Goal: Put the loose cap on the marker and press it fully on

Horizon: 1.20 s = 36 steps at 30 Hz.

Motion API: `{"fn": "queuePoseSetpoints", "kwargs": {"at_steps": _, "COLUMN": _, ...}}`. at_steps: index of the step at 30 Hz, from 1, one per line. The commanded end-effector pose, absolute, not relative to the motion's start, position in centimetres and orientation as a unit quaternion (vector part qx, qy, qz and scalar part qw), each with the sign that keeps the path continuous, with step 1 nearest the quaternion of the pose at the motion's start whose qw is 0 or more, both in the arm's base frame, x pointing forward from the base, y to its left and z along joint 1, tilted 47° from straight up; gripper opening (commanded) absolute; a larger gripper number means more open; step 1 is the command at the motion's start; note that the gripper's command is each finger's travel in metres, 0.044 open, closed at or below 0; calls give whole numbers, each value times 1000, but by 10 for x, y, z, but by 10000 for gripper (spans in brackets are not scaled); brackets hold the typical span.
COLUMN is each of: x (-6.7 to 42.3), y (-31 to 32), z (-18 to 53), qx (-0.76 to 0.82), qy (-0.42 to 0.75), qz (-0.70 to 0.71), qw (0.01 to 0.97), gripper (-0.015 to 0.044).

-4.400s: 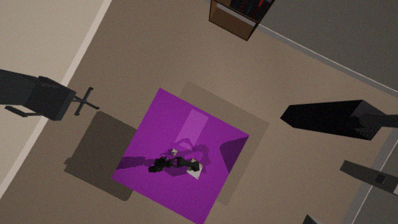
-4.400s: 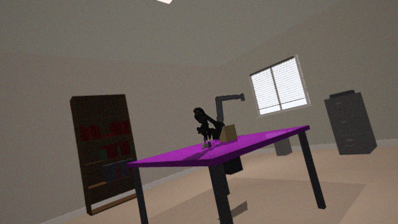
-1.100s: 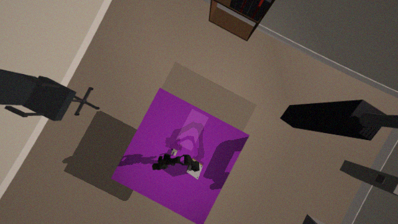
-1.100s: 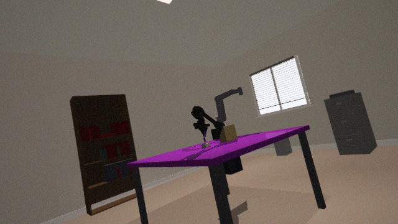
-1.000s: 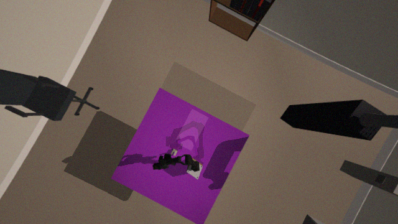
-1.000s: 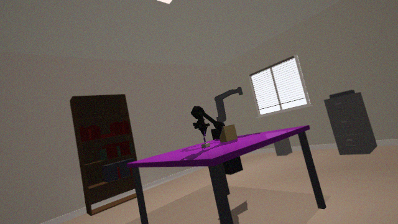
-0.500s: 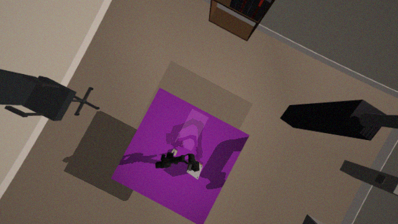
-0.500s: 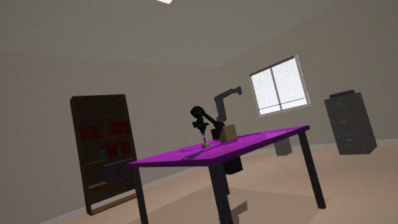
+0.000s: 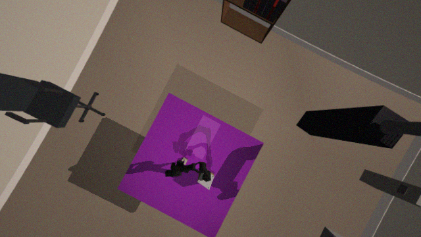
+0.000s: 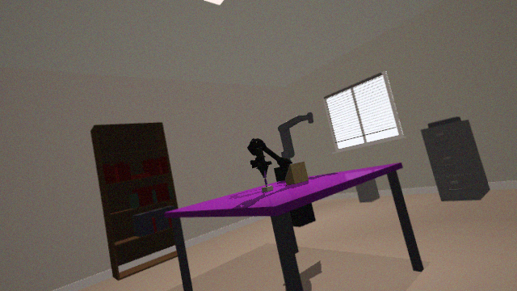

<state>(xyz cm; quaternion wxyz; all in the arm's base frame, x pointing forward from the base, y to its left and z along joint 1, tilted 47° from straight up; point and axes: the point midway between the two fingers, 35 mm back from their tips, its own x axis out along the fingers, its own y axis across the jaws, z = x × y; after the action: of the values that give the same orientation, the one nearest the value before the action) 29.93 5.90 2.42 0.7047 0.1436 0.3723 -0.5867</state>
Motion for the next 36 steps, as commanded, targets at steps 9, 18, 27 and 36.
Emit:
{"fn": "queuePoseSetpoints", "kwargs": {"at_steps": 9, "x": 300, "y": 44, "z": 11, "qx": 142, "qy": 372, "qz": -586, "qw": 706, "gripper": 0}}
{"fn": "queuePoseSetpoints", "kwargs": {"at_steps": 18, "x": 300, "y": 34, "z": 1, "qx": 142, "qy": 372, "qz": -587, "qw": 706, "gripper": 0}}
{"fn": "queuePoseSetpoints", "kwargs": {"at_steps": 27, "x": 300, "y": 27, "z": -4, "qx": 141, "qy": 371, "qz": -587, "qw": 706, "gripper": 0}}
{"fn": "queuePoseSetpoints", "kwargs": {"at_steps": 36, "x": 300, "y": 27, "z": -4, "qx": 141, "qy": 371, "qz": -587, "qw": 706, "gripper": 0}}
